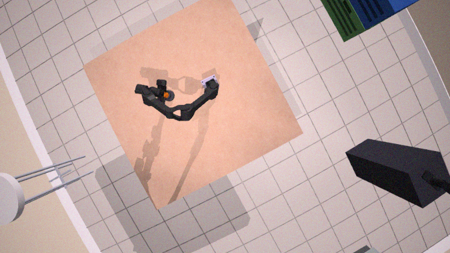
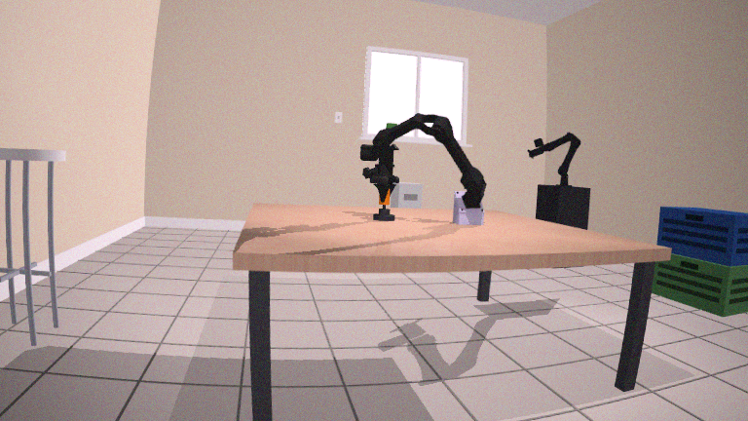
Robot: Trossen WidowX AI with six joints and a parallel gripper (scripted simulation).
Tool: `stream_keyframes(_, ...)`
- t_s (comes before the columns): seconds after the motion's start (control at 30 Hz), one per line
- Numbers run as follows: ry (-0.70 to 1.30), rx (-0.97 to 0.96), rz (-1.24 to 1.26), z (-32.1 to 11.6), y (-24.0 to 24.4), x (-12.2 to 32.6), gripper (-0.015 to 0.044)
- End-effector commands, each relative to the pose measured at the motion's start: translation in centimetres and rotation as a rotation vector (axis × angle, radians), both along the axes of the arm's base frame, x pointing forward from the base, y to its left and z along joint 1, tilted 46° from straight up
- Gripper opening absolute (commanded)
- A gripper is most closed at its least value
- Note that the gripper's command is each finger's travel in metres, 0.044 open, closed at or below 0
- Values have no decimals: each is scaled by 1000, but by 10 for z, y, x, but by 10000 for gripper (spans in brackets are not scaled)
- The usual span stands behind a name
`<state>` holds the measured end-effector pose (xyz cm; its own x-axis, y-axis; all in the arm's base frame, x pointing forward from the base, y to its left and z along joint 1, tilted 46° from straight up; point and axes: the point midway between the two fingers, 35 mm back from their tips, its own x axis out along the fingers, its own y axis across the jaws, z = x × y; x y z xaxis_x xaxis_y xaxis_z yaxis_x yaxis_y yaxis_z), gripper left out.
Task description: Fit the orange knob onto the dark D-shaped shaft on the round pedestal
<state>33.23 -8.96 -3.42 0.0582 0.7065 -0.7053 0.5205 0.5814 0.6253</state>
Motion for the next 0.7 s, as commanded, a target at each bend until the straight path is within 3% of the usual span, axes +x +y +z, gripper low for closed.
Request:
stream_keyframes(0.0, 3, 0, -12, -1, 0, 2, 0)
stream_keyframes(0.67, 41, 3, -50, 3, -3, -3, 0)
